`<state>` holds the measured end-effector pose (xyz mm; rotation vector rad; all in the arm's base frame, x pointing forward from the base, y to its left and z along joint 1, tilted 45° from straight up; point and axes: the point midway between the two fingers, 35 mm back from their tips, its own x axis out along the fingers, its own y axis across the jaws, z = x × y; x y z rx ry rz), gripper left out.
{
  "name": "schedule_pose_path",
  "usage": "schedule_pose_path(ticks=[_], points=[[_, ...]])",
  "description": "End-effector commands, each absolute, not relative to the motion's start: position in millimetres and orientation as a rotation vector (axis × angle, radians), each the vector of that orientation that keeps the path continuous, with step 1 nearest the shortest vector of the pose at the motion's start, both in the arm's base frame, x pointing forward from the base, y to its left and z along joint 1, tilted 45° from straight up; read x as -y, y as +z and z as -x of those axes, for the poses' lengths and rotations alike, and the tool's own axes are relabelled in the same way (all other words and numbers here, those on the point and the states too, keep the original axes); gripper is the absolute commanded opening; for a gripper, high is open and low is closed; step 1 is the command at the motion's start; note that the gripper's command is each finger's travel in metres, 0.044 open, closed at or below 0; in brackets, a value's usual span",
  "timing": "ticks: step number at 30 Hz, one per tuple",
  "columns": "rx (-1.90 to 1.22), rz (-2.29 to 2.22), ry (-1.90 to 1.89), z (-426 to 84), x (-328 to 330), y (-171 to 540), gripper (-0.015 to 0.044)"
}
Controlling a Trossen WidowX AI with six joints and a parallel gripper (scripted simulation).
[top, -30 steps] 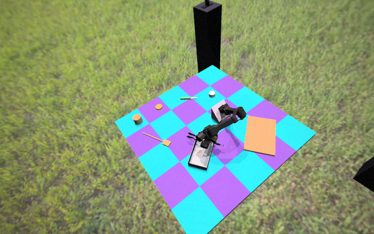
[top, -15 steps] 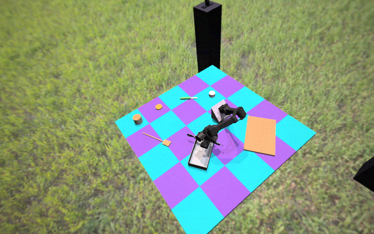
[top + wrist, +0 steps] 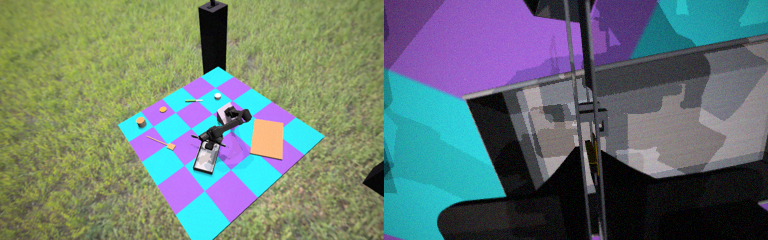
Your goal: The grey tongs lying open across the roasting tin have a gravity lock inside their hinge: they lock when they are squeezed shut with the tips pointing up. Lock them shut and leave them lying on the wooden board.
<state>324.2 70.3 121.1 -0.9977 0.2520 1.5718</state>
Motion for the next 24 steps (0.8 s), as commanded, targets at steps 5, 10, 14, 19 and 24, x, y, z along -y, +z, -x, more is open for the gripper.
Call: schedule_pose_path(ticks=[5,10,14,19,24], points=[[-0.245,1.003,1.555,-314,-6,187,-0.015],[-0.245,1.003,1.555,-314,-6,187,-0.015],[-0.245,1.003,1.555,-314,-6,187,-0.015],[-0.275,1.019,1.567,-312,-9,185,-0.015],[-0.416,1.124,1.594,-303,-13,179,-0.015]])
